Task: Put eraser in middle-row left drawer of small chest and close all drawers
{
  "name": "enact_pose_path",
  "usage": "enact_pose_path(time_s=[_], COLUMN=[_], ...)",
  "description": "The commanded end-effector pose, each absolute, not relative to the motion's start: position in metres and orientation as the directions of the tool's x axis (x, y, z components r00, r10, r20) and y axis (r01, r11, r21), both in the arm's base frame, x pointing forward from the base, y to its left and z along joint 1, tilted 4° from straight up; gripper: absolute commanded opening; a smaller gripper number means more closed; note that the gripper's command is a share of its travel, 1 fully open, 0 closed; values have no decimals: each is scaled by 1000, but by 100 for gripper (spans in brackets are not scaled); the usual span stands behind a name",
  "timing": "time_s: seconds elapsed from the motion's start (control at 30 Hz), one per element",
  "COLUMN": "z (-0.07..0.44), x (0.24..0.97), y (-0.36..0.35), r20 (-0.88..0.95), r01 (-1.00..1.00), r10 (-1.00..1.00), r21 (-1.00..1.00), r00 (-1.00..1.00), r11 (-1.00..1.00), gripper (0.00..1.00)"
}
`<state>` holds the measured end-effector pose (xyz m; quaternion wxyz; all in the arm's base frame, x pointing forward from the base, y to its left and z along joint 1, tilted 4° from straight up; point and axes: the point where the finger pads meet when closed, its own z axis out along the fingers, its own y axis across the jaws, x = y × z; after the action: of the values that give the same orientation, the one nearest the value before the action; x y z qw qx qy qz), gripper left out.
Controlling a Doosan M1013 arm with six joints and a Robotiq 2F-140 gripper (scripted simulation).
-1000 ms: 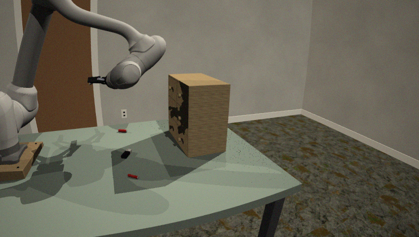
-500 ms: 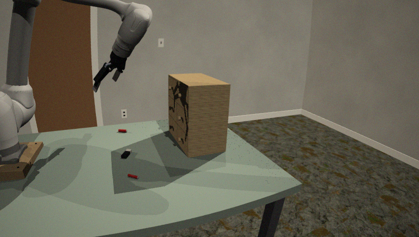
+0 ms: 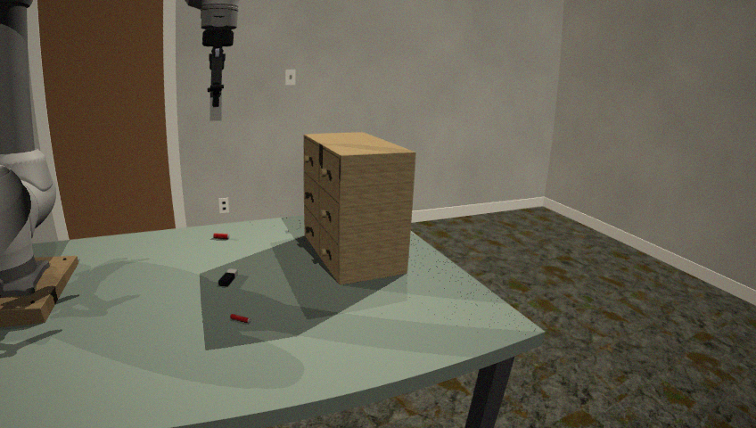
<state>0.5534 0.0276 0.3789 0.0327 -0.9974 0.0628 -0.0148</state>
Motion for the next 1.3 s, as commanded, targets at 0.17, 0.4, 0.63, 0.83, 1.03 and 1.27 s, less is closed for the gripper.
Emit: enact_pose_path(time_s=[0.17,0.4,0.63,0.83,1.03,1.27], z=[381,340,278,277,277,274], x=[555,561,565,565,566,570], y=[23,25,27,27,27,27], r20=[59,60,60,63,72,109], r01=[-92,-90,-86,-86,-86,-86], r10=[-94,-92,-89,-89,-89,-90], r21=[-44,-44,-44,-44,-44,-44], r00=[994,994,994,994,993,990], r11=[-995,-995,-995,-995,-995,-995], gripper=[100,100,100,100,100,100])
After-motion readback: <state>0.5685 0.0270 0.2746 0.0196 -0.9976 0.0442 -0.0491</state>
